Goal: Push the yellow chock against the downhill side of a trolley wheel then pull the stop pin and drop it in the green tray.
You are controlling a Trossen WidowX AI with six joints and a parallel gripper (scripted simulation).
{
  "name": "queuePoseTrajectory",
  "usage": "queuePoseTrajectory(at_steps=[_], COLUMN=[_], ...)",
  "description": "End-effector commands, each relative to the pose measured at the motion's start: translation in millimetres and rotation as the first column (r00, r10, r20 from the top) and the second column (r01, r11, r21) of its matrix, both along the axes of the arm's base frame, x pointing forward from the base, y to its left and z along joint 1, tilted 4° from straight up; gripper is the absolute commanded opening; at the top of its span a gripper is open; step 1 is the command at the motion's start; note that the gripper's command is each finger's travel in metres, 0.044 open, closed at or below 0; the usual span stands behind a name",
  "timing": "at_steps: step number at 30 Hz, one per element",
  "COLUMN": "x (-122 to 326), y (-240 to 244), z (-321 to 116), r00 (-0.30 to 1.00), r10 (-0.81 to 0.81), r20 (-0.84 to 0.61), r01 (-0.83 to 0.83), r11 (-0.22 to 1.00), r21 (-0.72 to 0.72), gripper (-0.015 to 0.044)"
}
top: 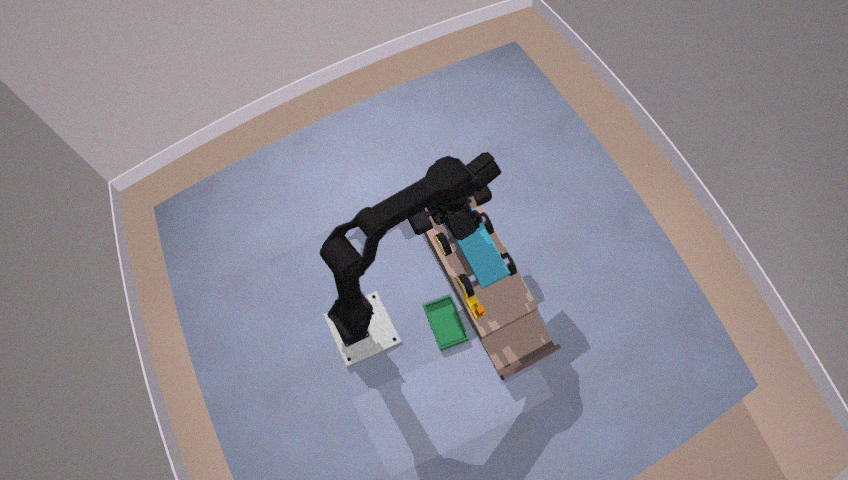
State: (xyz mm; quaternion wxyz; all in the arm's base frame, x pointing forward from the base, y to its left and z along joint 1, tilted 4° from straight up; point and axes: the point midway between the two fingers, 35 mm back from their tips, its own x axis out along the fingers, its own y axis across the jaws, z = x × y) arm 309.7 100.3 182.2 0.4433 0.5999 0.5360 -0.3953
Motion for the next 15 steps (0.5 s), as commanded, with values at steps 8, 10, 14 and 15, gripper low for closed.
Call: queuePoseTrajectory(at_steps=[8,10,14,15], x=[-0.1,-0.3,-1.2,-1.6], y=[-0.2,-0.3,-0.7,-0.8], z=[2.0,3.3,6.6,7.1], r00=[1.0,1.0,1.0,1.0], r10=[-0.001,-0.002,-0.004,-0.004], r20=[0.001,0.001,0.002,0.002], r01=[0.001,0.002,0.004,0.004], r11=[1.0,1.0,1.0,1.0], r21=[-0.001,-0.001,-0.002,-0.002], gripper=[0.0,0.0,0.0,0.0])
